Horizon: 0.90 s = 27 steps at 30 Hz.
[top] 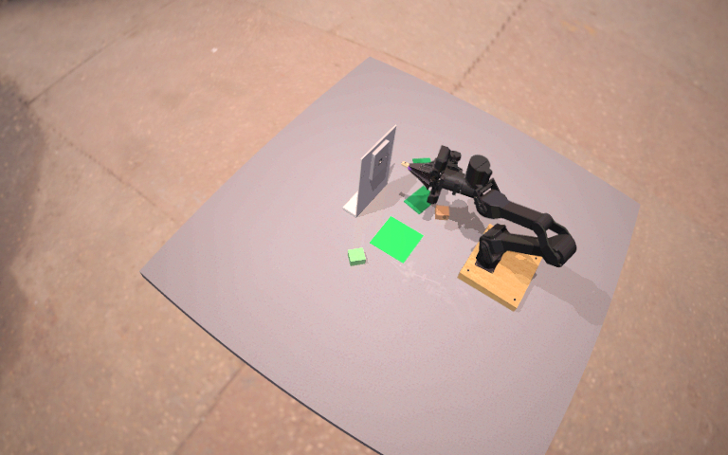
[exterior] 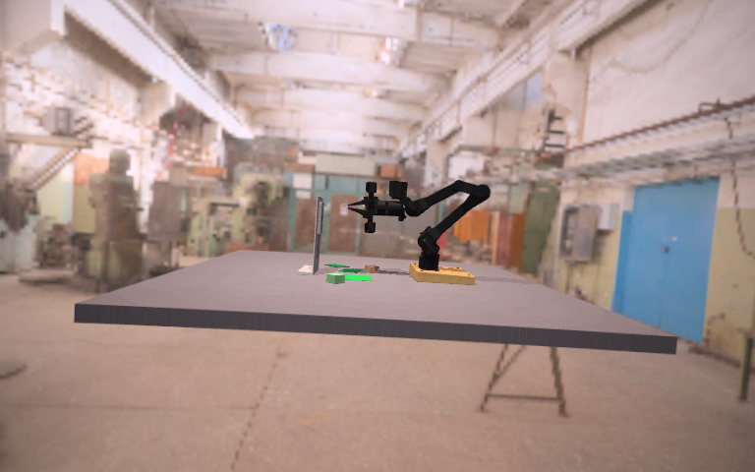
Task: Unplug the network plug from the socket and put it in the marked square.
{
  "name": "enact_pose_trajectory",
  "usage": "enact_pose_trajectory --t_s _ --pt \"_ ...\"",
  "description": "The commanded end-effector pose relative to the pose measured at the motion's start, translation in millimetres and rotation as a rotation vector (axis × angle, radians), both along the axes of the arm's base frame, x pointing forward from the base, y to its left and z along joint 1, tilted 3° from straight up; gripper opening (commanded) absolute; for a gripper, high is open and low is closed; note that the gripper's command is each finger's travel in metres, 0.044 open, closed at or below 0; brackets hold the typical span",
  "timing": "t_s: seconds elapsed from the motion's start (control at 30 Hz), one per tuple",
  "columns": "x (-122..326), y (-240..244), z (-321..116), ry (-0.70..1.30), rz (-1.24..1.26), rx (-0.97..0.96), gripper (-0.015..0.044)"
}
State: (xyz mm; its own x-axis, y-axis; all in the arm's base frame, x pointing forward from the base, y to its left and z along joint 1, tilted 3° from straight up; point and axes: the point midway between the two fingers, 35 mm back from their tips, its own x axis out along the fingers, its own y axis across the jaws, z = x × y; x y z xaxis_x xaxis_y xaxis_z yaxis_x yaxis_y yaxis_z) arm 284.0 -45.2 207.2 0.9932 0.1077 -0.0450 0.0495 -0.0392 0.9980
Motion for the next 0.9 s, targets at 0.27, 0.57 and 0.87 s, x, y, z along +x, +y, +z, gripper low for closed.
enact_pose_trajectory --t_s 0.27,0.57,0.87 --pt "15.1 17.9 -34.1 0.218 0.011 0.053 0.0000" --pt "17.9 36.3 -65.9 0.411 0.024 0.056 0.0000" --pt "12.0 55.3 -96.3 0.607 0.039 0.019 0.0000"
